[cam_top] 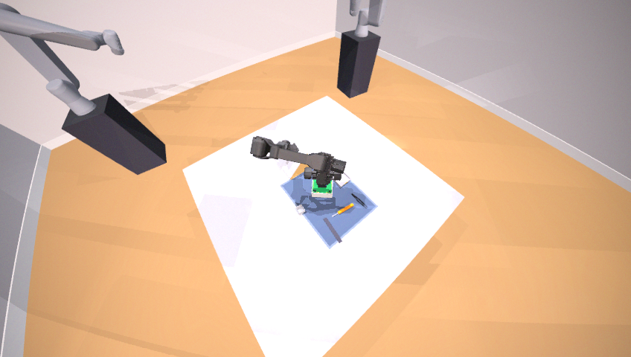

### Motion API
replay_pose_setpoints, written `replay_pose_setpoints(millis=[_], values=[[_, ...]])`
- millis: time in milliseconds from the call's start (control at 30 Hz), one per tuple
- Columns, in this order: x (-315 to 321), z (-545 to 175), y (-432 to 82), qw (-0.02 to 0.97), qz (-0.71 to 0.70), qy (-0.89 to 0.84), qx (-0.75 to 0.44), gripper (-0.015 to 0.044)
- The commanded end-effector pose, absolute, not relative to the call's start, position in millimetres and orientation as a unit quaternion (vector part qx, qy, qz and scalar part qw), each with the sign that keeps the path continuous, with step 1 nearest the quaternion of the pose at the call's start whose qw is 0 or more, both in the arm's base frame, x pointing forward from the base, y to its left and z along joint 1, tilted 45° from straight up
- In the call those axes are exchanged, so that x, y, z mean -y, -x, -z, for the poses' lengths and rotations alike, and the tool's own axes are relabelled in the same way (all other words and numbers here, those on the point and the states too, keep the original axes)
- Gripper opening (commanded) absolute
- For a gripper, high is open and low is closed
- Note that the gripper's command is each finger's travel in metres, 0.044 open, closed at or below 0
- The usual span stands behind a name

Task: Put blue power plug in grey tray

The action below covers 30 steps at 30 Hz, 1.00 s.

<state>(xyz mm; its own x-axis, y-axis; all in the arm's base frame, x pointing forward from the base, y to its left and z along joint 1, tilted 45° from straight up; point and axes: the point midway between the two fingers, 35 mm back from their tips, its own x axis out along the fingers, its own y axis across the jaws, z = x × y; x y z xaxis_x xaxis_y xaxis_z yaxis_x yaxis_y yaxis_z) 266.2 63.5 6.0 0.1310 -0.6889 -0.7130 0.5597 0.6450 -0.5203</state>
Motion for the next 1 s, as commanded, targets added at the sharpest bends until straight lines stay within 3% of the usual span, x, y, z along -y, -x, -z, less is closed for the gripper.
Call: replay_pose_setpoints(millis=[0, 767, 967], values=[[-63, -6, -267, 0.750, 0.416, 0.066, -0.510, 0.0015], [-83, -17, -268, 0.731, 0.449, 0.088, -0.506, 0.0000], [-76, -23, -262, 0.758, 0.401, 0.056, -0.511, 0.0000]])
